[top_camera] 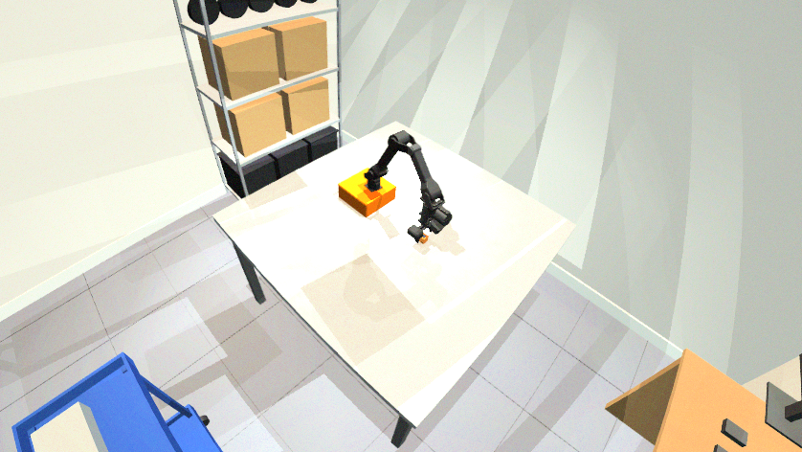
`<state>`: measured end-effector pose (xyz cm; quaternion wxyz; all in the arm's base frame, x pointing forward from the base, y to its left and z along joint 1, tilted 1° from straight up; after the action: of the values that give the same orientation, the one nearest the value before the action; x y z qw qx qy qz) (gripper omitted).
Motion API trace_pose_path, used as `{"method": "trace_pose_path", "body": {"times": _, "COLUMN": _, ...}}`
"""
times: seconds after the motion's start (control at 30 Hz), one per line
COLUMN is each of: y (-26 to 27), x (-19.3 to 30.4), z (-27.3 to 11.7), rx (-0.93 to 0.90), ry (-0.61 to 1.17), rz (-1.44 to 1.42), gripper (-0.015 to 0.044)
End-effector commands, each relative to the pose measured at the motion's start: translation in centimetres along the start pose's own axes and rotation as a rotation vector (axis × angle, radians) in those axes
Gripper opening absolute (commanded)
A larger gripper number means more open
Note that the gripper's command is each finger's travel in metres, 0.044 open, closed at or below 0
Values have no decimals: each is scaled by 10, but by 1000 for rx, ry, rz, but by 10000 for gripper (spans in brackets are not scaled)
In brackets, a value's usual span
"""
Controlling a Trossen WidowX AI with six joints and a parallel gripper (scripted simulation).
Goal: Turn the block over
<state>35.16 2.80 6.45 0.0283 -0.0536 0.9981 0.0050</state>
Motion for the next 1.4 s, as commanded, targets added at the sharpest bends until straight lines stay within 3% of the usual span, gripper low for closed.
{"method": "trace_pose_path", "body": {"times": 0.0, "y": 0, "x": 2, "z": 10, "rx": -4, "ry": 8, "rz": -4, "gripper": 440}}
{"method": "trace_pose_path", "body": {"times": 0.1, "y": 0, "x": 2, "z": 12, "rx": -4, "ry": 8, "rz": -4, "gripper": 440}}
{"method": "trace_pose_path", "body": {"times": 0.53, "y": 0, "x": 2, "z": 12, "rx": -4, "ry": 8, "rz": -4, "gripper": 99}}
{"method": "trace_pose_path", "body": {"times": 1.03, "y": 0, "x": 2, "z": 11, "rx": -4, "ry": 8, "rz": -4, "gripper": 0}}
{"method": "trace_pose_path", "body": {"times": 1.2, "y": 0, "x": 2, "z": -16, "rx": -4, "ry": 8, "rz": -4, "gripper": 0}}
{"method": "trace_pose_path", "body": {"times": 1.37, "y": 0, "x": 2, "z": -18, "rx": -4, "ry": 5, "rz": -3, "gripper": 0}}
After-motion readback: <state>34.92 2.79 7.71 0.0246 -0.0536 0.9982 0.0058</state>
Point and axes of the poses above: the point midway between the two fingers, 35 mm back from their tips, its own z axis out along the fingers, its own y axis across the jaws, x = y × z, the point moved 7 cm from there along -z, back along the fingers, and after that the axes turned 3 degrees about z, right-handed, at the moved point
